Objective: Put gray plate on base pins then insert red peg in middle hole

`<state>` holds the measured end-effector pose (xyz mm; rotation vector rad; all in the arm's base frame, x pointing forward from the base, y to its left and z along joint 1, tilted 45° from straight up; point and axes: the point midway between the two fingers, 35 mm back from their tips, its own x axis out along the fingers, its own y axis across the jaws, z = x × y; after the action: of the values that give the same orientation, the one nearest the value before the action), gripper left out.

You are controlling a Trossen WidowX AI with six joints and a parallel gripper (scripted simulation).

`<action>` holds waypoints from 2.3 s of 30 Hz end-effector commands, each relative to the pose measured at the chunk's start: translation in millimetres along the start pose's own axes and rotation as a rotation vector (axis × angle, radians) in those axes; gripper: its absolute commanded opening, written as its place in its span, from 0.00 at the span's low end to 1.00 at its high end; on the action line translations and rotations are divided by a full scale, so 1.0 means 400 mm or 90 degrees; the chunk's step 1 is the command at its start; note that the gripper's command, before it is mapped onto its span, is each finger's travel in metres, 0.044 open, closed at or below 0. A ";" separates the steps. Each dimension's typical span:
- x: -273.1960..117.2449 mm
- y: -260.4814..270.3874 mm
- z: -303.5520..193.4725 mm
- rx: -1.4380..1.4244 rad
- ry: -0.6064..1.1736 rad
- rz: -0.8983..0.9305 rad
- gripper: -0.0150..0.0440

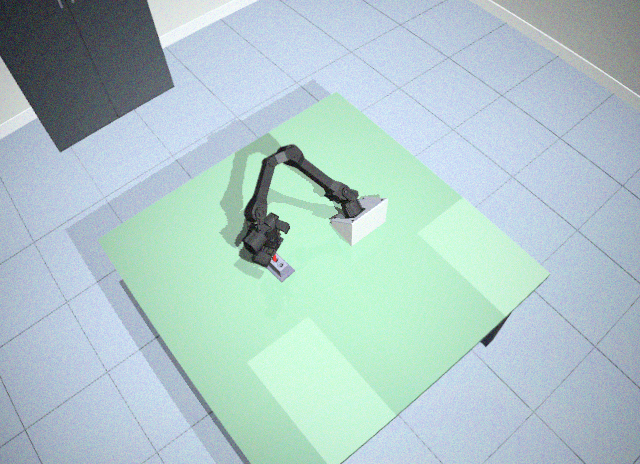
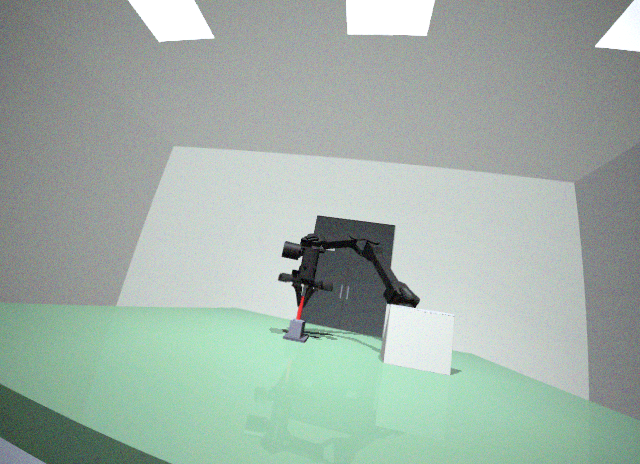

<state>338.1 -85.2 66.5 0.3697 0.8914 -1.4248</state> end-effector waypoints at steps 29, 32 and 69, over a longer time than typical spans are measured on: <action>0.007 -0.002 -0.009 0.000 0.000 0.000 0.25; 0.007 -0.002 -0.009 0.000 0.000 0.000 0.25; 0.000 -0.001 -0.007 -0.003 -0.002 -0.003 0.51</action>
<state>336.1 -84.3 63.5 0.3648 0.8948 -1.4229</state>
